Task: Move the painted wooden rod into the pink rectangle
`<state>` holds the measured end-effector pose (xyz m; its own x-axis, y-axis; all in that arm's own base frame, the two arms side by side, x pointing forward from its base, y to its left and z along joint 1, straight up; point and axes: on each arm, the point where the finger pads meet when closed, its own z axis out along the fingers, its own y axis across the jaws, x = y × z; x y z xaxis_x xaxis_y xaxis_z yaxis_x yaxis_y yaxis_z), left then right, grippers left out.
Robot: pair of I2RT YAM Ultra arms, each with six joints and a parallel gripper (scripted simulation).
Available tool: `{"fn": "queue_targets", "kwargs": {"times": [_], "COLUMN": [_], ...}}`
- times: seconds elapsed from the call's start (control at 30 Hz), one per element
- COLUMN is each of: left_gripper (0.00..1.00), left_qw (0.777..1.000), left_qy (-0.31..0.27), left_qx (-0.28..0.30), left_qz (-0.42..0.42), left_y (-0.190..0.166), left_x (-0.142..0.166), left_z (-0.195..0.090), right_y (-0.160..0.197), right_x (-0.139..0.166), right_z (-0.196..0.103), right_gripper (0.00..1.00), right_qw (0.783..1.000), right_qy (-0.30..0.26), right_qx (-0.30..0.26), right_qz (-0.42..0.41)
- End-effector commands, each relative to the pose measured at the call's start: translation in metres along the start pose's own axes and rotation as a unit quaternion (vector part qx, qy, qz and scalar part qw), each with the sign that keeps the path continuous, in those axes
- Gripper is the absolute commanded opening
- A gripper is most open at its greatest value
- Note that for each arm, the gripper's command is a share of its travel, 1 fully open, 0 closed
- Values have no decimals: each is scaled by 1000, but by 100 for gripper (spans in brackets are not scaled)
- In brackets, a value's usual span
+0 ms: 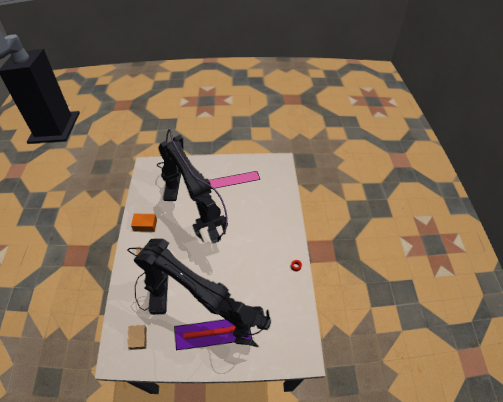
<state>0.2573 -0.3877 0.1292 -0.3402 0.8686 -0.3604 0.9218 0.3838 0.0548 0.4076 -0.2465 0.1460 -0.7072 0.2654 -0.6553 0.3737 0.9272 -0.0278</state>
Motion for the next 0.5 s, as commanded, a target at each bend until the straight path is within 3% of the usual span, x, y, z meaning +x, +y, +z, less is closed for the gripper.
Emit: {"fn": "queue_targets", "kwargs": {"times": [0.0,0.4,0.47], "left_gripper": [100,100,100], "left_qw": [993,948,948], "left_qy": [-114,-316,-316], "left_qx": [-15,21,21], "left_qz": [-14,-11,-11], "left_y": [-3,-61,-61], "left_x": [-44,-101,-101], "left_z": [-17,-70,-70], "right_y": [-6,-2,-2], "right_x": [6,92,92], "right_z": [-26,-73,-73], "right_gripper": [100,100,100], "right_qw": [1000,993,993], "right_qy": [-3,66,66], "right_qx": [15,32,32], "right_qz": [26,95,95]}}
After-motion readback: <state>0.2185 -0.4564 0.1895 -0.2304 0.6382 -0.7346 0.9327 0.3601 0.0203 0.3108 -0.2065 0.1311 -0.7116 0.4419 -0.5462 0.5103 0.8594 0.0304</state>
